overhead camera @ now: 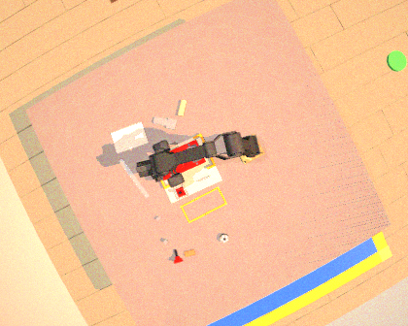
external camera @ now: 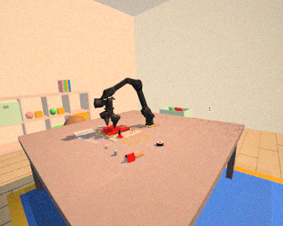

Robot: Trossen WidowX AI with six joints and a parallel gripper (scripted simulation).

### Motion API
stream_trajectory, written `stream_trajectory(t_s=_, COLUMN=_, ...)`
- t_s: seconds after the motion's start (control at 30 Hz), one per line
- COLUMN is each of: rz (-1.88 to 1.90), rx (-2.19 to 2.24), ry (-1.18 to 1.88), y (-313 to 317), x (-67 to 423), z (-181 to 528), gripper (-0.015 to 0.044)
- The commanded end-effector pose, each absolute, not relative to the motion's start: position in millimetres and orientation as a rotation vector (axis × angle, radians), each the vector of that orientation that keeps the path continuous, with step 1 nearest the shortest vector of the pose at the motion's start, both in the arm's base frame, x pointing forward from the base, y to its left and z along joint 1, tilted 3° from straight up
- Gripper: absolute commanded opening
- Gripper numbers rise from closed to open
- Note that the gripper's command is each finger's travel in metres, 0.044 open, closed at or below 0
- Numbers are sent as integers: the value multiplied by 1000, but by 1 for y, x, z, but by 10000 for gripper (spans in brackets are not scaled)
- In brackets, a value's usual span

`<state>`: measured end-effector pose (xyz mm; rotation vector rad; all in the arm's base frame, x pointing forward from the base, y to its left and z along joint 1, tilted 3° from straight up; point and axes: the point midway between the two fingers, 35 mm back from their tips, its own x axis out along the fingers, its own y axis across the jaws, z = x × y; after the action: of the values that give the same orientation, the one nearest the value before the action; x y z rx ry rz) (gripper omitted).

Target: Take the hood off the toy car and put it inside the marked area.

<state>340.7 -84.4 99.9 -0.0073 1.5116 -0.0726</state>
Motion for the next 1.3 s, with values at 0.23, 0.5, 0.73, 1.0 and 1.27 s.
stream_trajectory(t_s=0.23, rz=-80, rx=-8, ry=1511, y=-86, x=341, z=94, gripper=440)
stream_trajectory(t_s=0.5, rz=-80, rx=-8, ry=1511, y=-86, x=342, z=90, gripper=440)
stream_trajectory(t_s=0.73, rz=-80, rx=-8, ry=1511, y=-86, x=342, z=87, gripper=440)
stream_trajectory(t_s=1.0, rz=-75, rx=-5, ry=1511, y=-85, x=341, z=87, gripper=355)
stream_trajectory(t_s=1.27, rz=-75, rx=-5, ry=1511, y=-85, x=341, z=87, gripper=301)
